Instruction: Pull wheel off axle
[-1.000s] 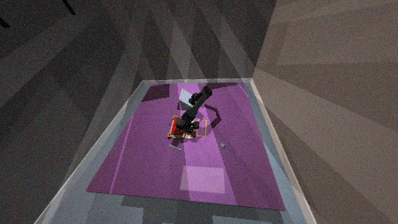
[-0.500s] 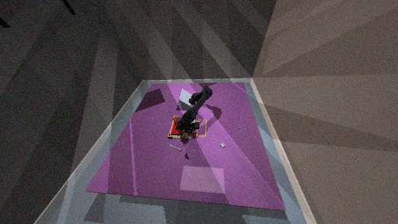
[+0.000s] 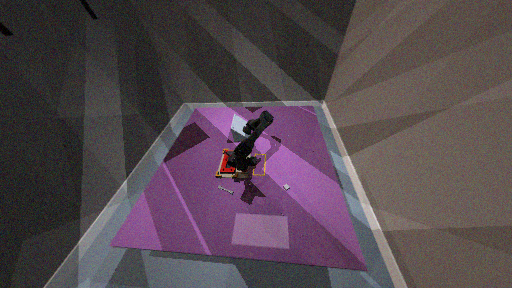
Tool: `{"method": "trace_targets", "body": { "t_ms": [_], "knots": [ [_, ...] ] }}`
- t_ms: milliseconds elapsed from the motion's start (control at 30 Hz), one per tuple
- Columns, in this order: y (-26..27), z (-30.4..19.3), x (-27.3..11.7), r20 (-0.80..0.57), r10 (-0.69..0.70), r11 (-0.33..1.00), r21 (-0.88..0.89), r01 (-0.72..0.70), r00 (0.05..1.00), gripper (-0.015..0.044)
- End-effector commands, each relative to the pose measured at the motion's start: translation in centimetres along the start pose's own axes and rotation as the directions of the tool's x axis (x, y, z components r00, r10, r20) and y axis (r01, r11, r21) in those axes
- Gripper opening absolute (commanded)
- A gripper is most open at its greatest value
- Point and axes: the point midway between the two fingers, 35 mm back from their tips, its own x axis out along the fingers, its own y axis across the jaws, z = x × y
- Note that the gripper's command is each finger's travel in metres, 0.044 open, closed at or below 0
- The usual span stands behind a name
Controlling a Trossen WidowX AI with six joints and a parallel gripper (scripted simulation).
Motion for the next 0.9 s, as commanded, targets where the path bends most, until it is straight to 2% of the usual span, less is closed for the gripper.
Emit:
{"method": "trace_targets", "body": {
  "t_ms": [0, 867],
  "knots": [
    [0.01, 0.0, -0.15, -0.002, -0.002, 1.0, -0.004, 0.002, 1.0, 0.0],
    [-0.02, 0.03, -1.0, -0.001, -0.001, 1.0, -0.003, 0.001, 1.0, 0.0]
  ]
}}
